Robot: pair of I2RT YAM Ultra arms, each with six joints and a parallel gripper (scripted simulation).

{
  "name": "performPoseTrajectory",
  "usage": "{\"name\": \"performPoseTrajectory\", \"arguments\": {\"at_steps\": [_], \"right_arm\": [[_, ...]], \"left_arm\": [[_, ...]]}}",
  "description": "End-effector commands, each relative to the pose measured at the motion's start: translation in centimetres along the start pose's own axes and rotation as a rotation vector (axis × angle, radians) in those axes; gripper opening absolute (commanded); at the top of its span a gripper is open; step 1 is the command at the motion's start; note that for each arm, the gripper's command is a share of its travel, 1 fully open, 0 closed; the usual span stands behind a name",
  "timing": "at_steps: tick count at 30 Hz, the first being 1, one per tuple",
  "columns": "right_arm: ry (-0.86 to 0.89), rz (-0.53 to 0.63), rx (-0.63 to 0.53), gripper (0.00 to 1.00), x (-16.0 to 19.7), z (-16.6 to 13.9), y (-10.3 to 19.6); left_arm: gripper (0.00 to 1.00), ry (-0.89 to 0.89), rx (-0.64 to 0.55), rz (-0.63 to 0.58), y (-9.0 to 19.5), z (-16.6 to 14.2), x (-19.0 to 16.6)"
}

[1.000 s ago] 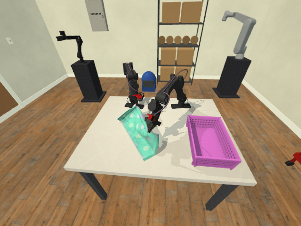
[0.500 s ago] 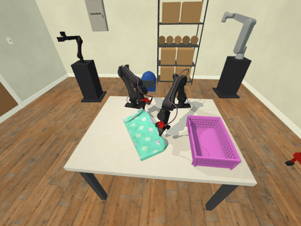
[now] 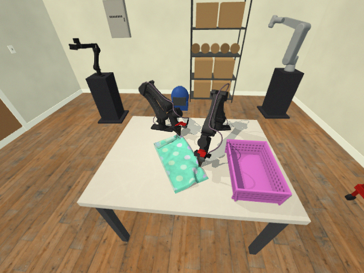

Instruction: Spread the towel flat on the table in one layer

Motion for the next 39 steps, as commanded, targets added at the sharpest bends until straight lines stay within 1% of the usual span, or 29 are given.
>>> {"name": "performPoseTrajectory", "arguments": {"at_steps": [1, 2, 4, 8, 9, 10, 15, 16, 18, 19, 23, 24, 26, 27, 29, 30, 32, 33, 35, 36, 39], "right_arm": [[0.016, 0.017, -0.046, 0.0, 0.7, 0.6, -1.3], [0.031, 0.022, -0.062, 0.0, 1.0, 0.6, -1.7], [0.031, 0.022, -0.062, 0.0, 1.0, 0.6, -1.7], [0.038, 0.023, -0.068, 0.0, 1.1, 0.6, -1.9], [0.038, 0.023, -0.068, 0.0, 1.1, 0.6, -1.9], [0.055, 0.028, -0.088, 0.0, 1.5, 0.9, -2.0], [0.071, 0.034, -0.109, 0.0, 1.8, 1.1, -2.1], [0.071, 0.023, -0.163, 0.12, 1.5, 2.8, -0.8], [0.071, 0.025, -0.154, 0.12, 1.6, 2.7, -0.7], [0.067, 0.022, -0.161, 0.33, 1.4, 3.2, 0.1], [0.066, 0.021, -0.161, 0.33, 1.3, 3.2, 0.1], [0.066, 0.019, -0.16, 0.54, 1.2, 3.4, 0.7], [0.066, 0.018, -0.16, 0.54, 1.2, 3.4, 0.7], [0.066, 0.018, -0.16, 0.64, 1.2, 3.5, 1.0], [0.066, 0.018, -0.16, 0.64, 1.2, 3.5, 1.0], [0.066, 0.018, -0.16, 0.64, 1.1, 4.0, 2.2], [0.066, 0.018, -0.16, 0.64, 1.1, 4.0, 2.2], [0.066, 0.018, -0.16, 0.64, 0.8, 4.9, 4.5], [0.066, 0.018, -0.16, 0.64, 0.8, 4.9, 4.5], [0.066, 0.018, -0.16, 0.64, 0.7, 5.4, 5.6], [0.066, 0.018, -0.16, 0.64, 0.7, 5.4, 5.6]], "left_arm": [[0.0, 0.005, -0.117, 0.012, 0.9, 2.2, 0.8], [0.0, 0.01, -0.118, 0.015, 0.7, 1.8, 1.2], [0.0, 0.01, -0.096, 0.02, -0.1, 1.2, 1.4], [0.0, 0.012, -0.098, 0.021, -0.1, 1.1, 1.5], [0.0, 0.012, -0.119, 0.016, 0.2, 2.1, 1.3], [0.0, 0.018, -0.119, 0.02, 0.8, 1.5, 1.7], [0.0, 0.024, -0.12, 0.024, 0.9, 1.2, 2.1], [0.12, 0.024, -0.156, 0.016, 1.8, 3.1, 1.7], [0.12, 0.024, -0.157, 0.016, 1.8, 3.1, 1.7], [0.33, 0.019, -0.135, 0.018, 2.4, 2.9, 1.5], [0.33, 0.014, -0.135, 0.014, 2.4, 2.8, 1.1], [0.54, 0.015, -0.135, 0.014, 3.0, 3.1, 1.0], [0.54, 0.015, -0.134, 0.013, 3.0, 3.1, 1.0], [0.64, 0.015, -0.134, 0.012, 3.3, 3.3, 1.0], [0.64, 0.015, -0.134, 0.011, 3.3, 3.3, 1.0], [0.64, 0.015, -0.134, 0.011, 4.4, 3.9, 0.8], [0.64, 0.015, -0.134, 0.011, 4.4, 3.8, 0.8], [0.64, 0.015, -0.134, 0.011, 6.6, 4.9, 0.5], [0.64, 0.015, -0.134, 0.011, 6.6, 4.9, 0.5], [0.64, 0.015, -0.134, 0.011, 7.8, 5.5, 0.3], [0.64, 0.015, -0.134, 0.011, 7.8, 5.5, 0.3]]}}
Point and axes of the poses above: on each arm, the point where the finger pads meet when closed, its own y axis back along the fingers, its own x axis across the jaws, z = x × y, the point moved 3 cm from there along y, back along the fingers, and after that the axes turned 13 degrees about y, right-handed, at the moved point
